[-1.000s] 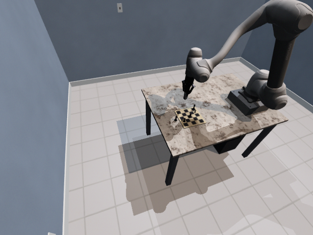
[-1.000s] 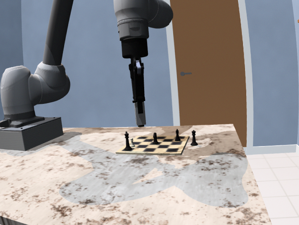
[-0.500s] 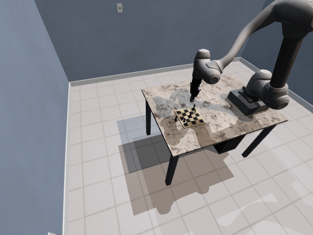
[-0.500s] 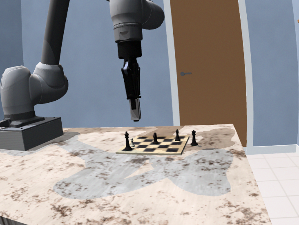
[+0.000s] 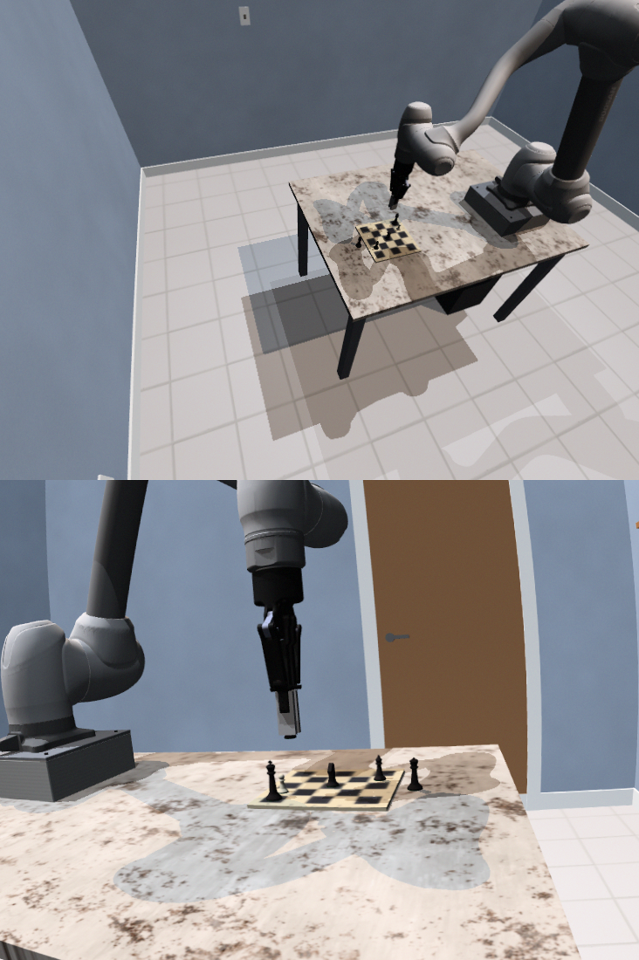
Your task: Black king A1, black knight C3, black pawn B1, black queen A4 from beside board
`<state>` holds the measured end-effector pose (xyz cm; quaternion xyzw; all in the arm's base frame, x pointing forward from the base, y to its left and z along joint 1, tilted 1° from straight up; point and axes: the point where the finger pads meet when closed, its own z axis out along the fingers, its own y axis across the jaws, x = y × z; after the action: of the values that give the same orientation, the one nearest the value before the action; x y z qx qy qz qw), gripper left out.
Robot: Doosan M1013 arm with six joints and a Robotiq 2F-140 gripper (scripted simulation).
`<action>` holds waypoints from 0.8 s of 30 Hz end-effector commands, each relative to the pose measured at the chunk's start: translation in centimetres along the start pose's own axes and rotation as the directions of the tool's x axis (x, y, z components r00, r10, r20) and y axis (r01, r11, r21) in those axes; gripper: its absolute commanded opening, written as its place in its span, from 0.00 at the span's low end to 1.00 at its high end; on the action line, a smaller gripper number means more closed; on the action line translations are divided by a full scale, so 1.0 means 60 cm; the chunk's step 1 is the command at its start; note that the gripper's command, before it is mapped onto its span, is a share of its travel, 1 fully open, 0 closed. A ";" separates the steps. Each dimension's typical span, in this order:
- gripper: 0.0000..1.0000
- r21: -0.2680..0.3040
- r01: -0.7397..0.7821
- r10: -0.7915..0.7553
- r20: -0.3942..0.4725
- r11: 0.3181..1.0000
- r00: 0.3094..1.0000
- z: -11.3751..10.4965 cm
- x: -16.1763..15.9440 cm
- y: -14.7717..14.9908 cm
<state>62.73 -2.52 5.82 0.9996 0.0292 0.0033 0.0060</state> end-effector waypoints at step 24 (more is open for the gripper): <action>0.00 0.000 0.000 0.000 0.000 1.000 1.000 0.142 0.000 -0.001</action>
<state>62.77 -2.55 -2.09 0.9996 0.0290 0.0031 0.0062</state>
